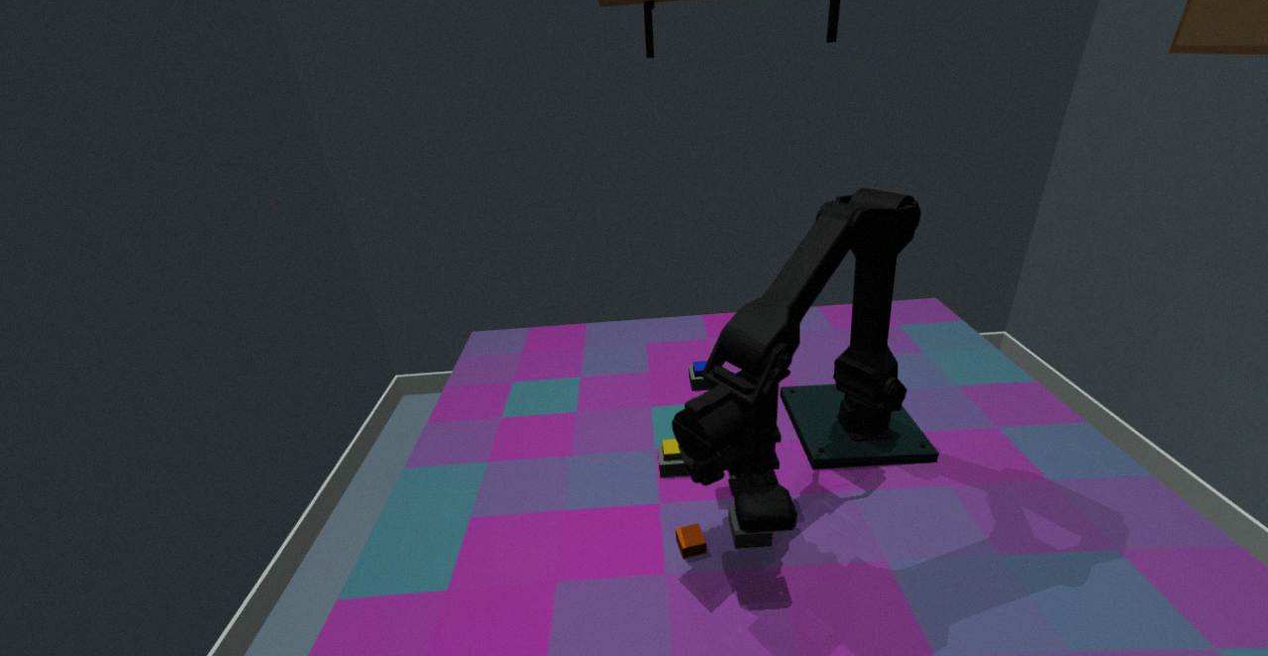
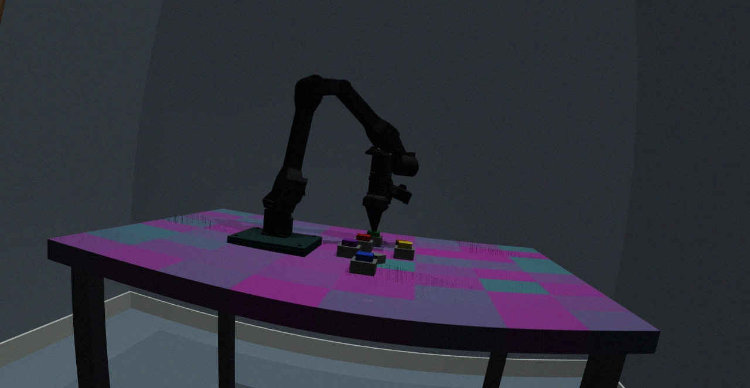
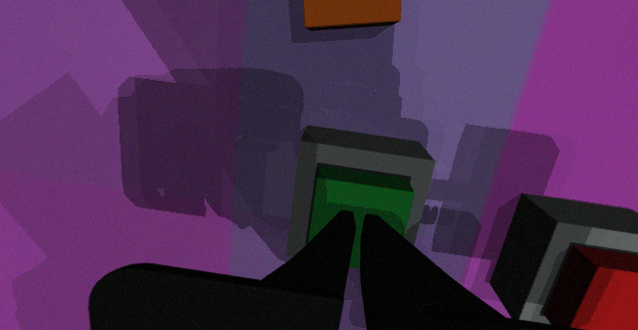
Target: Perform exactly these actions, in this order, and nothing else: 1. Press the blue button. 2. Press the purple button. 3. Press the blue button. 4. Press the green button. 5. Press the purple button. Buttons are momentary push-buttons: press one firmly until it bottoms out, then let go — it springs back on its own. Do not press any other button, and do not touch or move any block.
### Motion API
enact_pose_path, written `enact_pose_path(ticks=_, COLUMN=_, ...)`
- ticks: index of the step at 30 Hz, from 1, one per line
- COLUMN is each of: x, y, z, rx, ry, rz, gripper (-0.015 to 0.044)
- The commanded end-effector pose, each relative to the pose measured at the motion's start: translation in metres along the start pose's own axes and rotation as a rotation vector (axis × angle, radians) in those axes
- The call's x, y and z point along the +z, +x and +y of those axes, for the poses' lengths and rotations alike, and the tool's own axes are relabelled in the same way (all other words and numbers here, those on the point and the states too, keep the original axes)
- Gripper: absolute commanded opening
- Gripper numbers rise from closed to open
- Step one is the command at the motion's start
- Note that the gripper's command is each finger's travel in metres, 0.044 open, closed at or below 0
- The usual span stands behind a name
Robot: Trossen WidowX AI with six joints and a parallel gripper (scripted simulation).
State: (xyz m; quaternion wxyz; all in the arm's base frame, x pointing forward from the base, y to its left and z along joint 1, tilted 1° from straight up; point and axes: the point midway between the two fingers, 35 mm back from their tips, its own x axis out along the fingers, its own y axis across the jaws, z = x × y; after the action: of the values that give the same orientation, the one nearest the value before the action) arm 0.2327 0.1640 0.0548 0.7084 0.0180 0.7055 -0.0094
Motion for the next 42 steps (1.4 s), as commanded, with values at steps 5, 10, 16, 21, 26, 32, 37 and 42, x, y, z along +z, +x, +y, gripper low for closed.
enact_pose_path(ticks=5, x=-0.001, y=0.008, z=-0.001, rx=-0.001, ry=0.005, rz=0.004, gripper=0.0020)
enact_pose_path(ticks=10, x=-0.001, y=0.008, z=-0.001, rx=-0.001, ry=0.005, rz=0.004, gripper=0.0020)
enact_pose_path(ticks=16, x=-0.001, y=0.008, z=-0.001, rx=-0.001, ry=0.005, rz=0.004, gripper=0.0020)
enact_pose_path(ticks=21, x=0.000, y=0.005, z=0.000, rx=0.000, ry=0.000, rz=0.000, gripper=0.0020)
enact_pose_path(ticks=26, x=-0.001, y=-0.027, z=0.000, rx=-0.001, ry=0.005, rz=0.004, gripper=0.0020)
enact_pose_path(ticks=32, x=0.001, y=-0.057, z=0.001, rx=-0.001, ry=0.005, rz=0.003, gripper=0.0020)
enact_pose_path(ticks=37, x=-0.001, y=-0.088, z=0.000, rx=-0.001, ry=0.005, rz=0.003, gripper=0.0020)
enact_pose_path(ticks=42, x=0.004, y=-0.090, z=-0.021, rx=-0.003, ry=0.005, rz=0.003, gripper=0.0020)
